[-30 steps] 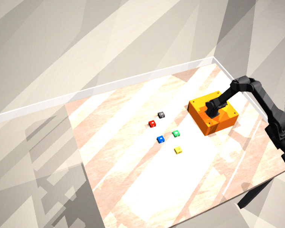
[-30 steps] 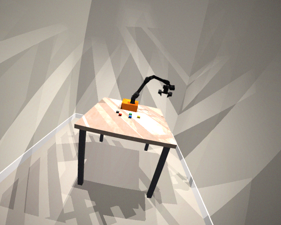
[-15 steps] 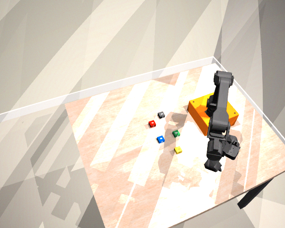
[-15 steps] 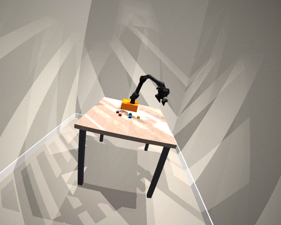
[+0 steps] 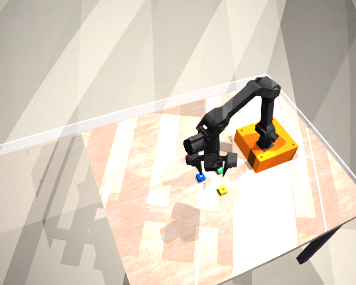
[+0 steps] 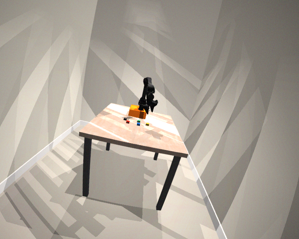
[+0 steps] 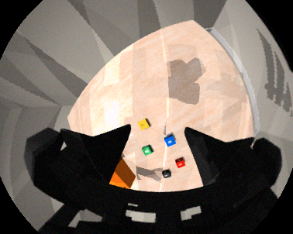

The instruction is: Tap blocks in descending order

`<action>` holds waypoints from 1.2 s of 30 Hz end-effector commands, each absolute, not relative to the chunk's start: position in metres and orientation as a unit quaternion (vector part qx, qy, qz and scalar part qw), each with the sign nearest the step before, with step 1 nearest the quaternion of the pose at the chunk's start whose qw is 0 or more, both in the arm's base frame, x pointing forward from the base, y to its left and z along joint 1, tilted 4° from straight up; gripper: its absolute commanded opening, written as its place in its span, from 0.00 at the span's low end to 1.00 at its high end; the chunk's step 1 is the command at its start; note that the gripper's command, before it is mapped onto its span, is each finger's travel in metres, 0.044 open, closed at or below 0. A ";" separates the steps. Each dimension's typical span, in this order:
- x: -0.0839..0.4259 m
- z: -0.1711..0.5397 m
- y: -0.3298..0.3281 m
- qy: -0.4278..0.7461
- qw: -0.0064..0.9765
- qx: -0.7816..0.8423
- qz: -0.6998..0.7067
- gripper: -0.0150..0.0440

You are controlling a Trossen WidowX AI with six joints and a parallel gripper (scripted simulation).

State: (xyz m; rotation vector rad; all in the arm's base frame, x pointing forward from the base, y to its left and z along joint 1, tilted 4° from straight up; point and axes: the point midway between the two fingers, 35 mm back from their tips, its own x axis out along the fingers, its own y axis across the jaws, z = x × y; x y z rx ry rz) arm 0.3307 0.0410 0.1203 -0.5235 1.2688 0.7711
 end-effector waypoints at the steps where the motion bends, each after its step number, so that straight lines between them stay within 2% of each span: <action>1: 0.318 0.115 -0.026 0.612 0.733 -0.174 0.242 0.93; 12: 0.221 0.096 -0.177 0.677 0.733 0.029 -0.061 0.93; 36: 0.218 0.095 -0.173 0.678 0.731 0.037 -0.072 0.93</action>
